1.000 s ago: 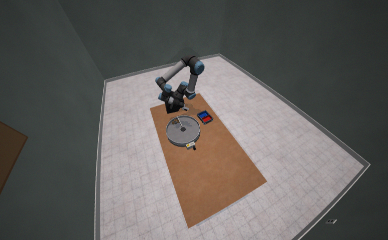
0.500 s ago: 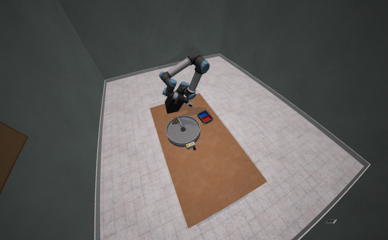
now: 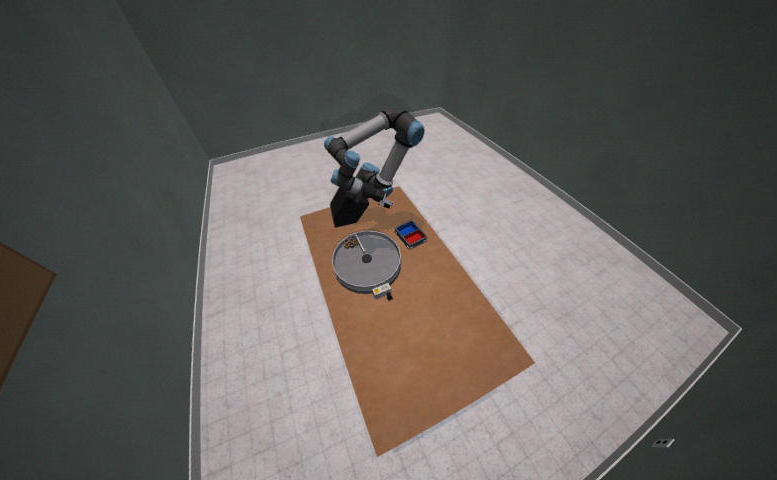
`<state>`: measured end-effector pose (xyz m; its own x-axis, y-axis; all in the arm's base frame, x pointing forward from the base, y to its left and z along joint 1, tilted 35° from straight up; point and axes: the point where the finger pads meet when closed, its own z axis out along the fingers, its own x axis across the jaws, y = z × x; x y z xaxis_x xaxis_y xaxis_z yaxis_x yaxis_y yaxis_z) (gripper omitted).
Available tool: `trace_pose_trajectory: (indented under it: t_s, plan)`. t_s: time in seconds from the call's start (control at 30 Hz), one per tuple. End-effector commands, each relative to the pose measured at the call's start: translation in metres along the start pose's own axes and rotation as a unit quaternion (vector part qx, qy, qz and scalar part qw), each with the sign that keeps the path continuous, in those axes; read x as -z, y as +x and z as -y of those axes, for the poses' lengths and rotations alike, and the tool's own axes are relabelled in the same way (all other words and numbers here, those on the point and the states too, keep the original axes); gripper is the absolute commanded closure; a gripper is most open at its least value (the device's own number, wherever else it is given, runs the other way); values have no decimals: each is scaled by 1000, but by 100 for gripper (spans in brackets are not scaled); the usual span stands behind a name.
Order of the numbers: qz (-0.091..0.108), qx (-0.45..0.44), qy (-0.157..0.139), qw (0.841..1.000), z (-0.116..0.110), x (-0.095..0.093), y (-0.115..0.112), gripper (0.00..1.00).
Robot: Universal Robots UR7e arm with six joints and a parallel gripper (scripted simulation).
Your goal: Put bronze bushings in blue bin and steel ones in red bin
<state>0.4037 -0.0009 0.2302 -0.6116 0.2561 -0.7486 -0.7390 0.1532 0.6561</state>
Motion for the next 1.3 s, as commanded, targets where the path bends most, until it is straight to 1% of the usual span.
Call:
trace_pose_trajectory:
  t_s: [0.0, 0.03, 0.1, 0.2, 0.23, 0.33, 0.4, 0.43, 0.47, 0.5, 0.53, 0.57, 0.6, 0.77, 0.83, 0.87, 0.9, 0.93, 0.97, 1.0, 1.03, 1.13, 1.2, 1.27]
  plan:
    - [-46, -1, 27, 999, 0, 0, 0, 0]
    - [-69, -2, 41, 997, 0, 0, 0, 0]
    - [-92, -3, 55, 994, 0, 0, 0, 0]
    - [-92, -3, 55, 994, 0, 0, 0, 0]
    - [-115, -4, 69, 991, 0, 0, 0, 0]
    - [-115, -4, 69, 991, 0, 0, 0, 0]
    - [-161, -5, 96, 982, 0, 0, 0, 0]
    - [-176, -6, 105, 979, 0, 0, -1, 0]
    - [-184, -6, 109, 977, 0, 0, 0, 0]
    - [-198, -6, 118, 973, 0, 0, -1, 0]
    - [-207, -7, 123, 971, 0, 0, -1, 0]
    - [-221, -7, 132, 966, 0, 0, -1, 0]
    - [-229, -8, 136, 964, 0, 0, -1, 0]
    - [-229, -8, 136, 964, 0, 0, -1, 0]
    - [-274, -9, 163, 948, 0, 0, -1, 0]
    - [-291, -10, 173, 941, 0, 0, -1, 0]
    - [-296, -10, 176, 939, 0, 0, -1, 0]
    - [-312, -11, 185, 932, 0, 0, -1, 0]
    - [-317, -11, 189, 929, 0, 0, -1, 0]
    - [-334, -11, 198, 922, 0, 0, -1, 0]
    - [-339, -12, 201, 919, 0, 0, -1, 0]
    - [-339, -12, 201, 919, 0, 0, -1, 0]
    - [-381, -13, 227, 896, 0, 0, -1, 0]
    - [-402, -14, 239, 884, 0, 0, -1, 0]
